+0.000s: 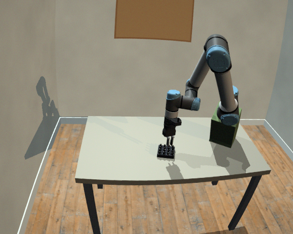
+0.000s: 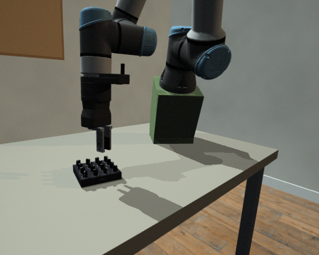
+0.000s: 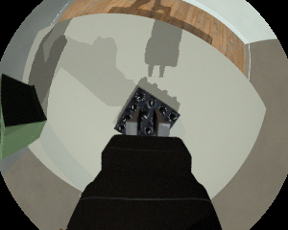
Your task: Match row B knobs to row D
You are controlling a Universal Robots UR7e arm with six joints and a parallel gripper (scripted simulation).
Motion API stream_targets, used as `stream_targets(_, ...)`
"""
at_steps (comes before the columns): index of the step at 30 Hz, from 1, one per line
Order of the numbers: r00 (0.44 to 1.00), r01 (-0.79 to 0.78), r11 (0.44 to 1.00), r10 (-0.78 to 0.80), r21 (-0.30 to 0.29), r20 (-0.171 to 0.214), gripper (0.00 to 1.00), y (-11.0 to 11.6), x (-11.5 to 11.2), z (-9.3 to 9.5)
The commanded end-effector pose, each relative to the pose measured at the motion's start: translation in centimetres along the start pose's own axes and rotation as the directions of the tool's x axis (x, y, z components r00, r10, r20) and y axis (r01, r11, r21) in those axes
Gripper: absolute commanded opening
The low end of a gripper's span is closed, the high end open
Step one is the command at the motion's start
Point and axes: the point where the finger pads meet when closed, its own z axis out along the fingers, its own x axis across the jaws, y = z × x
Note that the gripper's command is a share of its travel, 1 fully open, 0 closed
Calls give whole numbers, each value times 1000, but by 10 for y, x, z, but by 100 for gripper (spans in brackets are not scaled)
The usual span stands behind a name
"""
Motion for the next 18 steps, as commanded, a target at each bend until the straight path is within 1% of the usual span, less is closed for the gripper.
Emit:
stream_targets(1,988,156,988,-156,5,-4,46,3,1,-3)
stream_targets(6,964,266,964,-266,5,-5,46,5,0,-4)
stream_targets(8,964,266,964,-266,5,-5,46,5,0,-4)
stream_targets(13,917,398,917,-398,4,-5,46,7,-1,-5)
stream_targets(18,871,491,871,-491,3,-6,46,9,-2,-6)
